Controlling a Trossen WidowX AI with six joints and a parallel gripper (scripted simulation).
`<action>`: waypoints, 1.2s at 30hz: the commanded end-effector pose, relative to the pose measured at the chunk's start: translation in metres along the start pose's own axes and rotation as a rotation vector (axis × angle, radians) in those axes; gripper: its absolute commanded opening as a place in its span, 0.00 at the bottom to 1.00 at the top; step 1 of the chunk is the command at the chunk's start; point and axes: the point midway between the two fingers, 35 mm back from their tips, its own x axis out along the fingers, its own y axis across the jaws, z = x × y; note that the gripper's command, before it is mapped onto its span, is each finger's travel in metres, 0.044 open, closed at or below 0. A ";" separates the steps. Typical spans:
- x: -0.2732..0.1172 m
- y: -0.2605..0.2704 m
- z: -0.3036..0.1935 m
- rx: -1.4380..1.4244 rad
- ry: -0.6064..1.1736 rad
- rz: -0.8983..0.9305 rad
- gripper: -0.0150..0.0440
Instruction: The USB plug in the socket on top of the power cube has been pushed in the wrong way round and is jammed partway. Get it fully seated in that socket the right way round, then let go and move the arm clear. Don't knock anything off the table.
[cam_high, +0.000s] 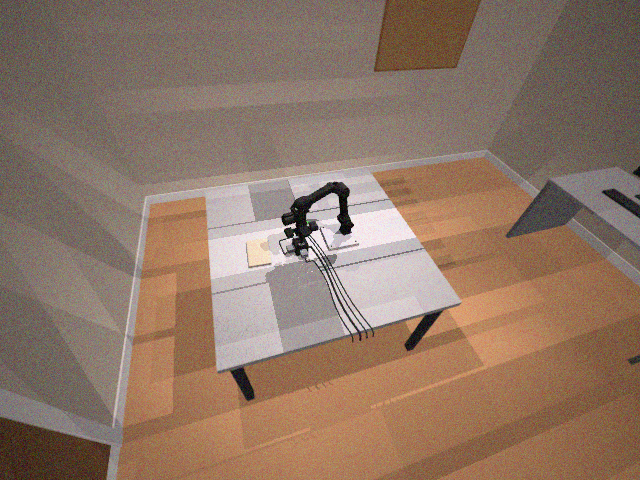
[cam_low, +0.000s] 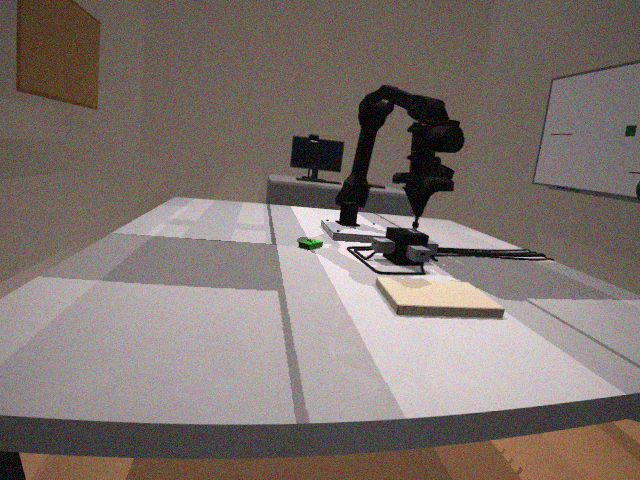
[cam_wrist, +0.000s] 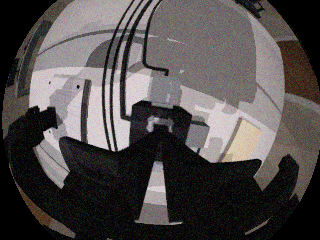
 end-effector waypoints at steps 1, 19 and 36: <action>0.001 0.000 0.000 -0.003 -0.003 0.001 0.25; 0.003 0.000 0.000 -0.003 -0.003 0.001 0.25; 0.005 0.000 0.000 -0.003 -0.003 0.001 0.25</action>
